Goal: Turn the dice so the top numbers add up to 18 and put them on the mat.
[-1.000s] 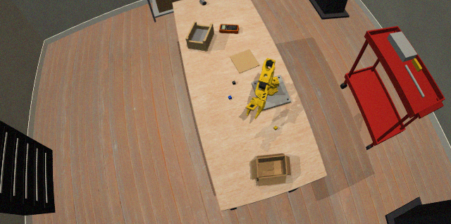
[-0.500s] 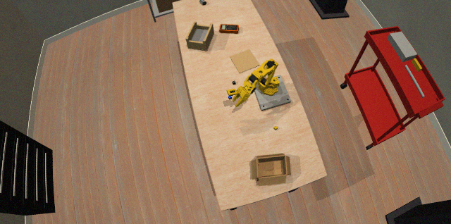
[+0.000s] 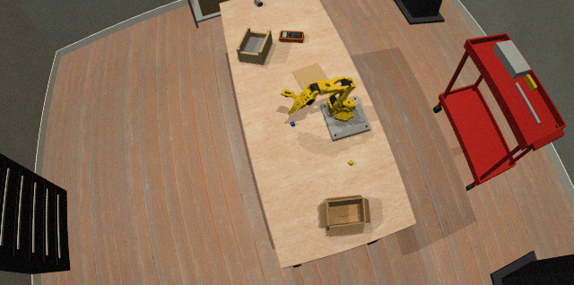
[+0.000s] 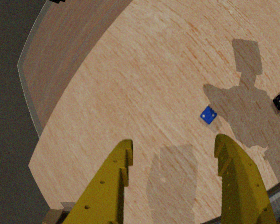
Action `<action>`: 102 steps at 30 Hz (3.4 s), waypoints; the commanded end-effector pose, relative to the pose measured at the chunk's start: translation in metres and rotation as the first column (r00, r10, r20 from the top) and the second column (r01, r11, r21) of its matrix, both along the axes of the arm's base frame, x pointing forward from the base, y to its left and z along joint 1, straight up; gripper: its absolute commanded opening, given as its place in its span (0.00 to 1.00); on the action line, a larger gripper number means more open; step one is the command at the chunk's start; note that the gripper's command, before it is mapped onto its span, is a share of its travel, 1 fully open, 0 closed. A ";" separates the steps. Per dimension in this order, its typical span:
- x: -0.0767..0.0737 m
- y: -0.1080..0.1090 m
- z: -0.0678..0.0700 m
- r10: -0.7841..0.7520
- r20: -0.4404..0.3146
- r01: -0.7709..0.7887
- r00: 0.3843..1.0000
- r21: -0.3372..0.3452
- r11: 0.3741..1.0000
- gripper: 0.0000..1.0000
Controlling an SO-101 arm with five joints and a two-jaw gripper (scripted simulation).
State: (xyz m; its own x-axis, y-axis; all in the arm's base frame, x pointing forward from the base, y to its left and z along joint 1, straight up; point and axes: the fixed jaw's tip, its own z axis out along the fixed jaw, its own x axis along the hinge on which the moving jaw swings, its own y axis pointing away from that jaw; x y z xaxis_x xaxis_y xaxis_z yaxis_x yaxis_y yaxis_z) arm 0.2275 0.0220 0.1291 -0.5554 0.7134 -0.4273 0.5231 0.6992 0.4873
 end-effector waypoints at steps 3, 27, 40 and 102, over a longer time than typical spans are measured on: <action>-0.003 -0.048 0.001 -0.284 -0.087 0.290 0.955 0.058 0.955 0.25; -0.019 -0.117 -0.003 -0.635 -0.243 0.670 0.733 0.098 0.736 0.25; -0.023 -0.115 -0.055 -0.595 -0.478 0.684 0.646 0.019 0.729 0.25; -0.039 -0.111 -0.128 -0.551 -0.659 0.700 0.512 -0.053 0.713 0.25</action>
State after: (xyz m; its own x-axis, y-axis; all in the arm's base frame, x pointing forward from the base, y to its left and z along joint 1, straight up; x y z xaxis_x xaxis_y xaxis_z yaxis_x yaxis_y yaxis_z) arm 0.1914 -0.0886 0.0093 -0.0152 0.9999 0.0013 0.9999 0.0152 -0.0046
